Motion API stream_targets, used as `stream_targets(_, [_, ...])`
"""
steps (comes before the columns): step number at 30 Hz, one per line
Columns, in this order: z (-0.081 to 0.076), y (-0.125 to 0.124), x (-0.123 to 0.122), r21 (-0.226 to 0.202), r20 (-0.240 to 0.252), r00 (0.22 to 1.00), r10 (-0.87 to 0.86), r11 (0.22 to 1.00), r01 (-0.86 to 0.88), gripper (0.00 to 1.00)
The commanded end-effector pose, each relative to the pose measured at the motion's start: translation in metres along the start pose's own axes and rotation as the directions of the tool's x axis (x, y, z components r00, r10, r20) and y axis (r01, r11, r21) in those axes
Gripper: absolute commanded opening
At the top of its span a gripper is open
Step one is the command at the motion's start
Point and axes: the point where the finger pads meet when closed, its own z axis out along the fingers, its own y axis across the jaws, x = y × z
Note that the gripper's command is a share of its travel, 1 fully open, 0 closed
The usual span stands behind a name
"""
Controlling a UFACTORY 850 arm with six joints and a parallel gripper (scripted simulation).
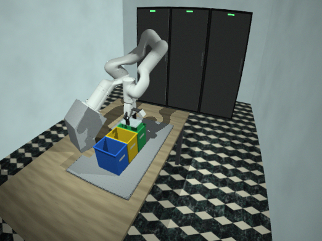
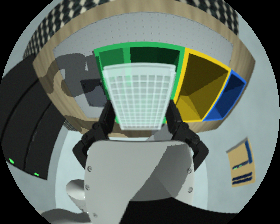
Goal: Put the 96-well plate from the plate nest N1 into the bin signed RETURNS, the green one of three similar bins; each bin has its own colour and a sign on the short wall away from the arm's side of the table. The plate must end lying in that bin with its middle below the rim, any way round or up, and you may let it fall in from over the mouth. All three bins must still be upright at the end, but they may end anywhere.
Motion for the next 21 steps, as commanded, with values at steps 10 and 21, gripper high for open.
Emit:
stream_targets(10, [0.0017,0.0002,0.0005,-0.001,-0.001,1.000,0.000,1.000,0.000,0.00])
stream_targets(21, [0.0032,0.0002,0.0004,-0.001,-0.001,1.000,0.000,1.000,0.000,0.00])
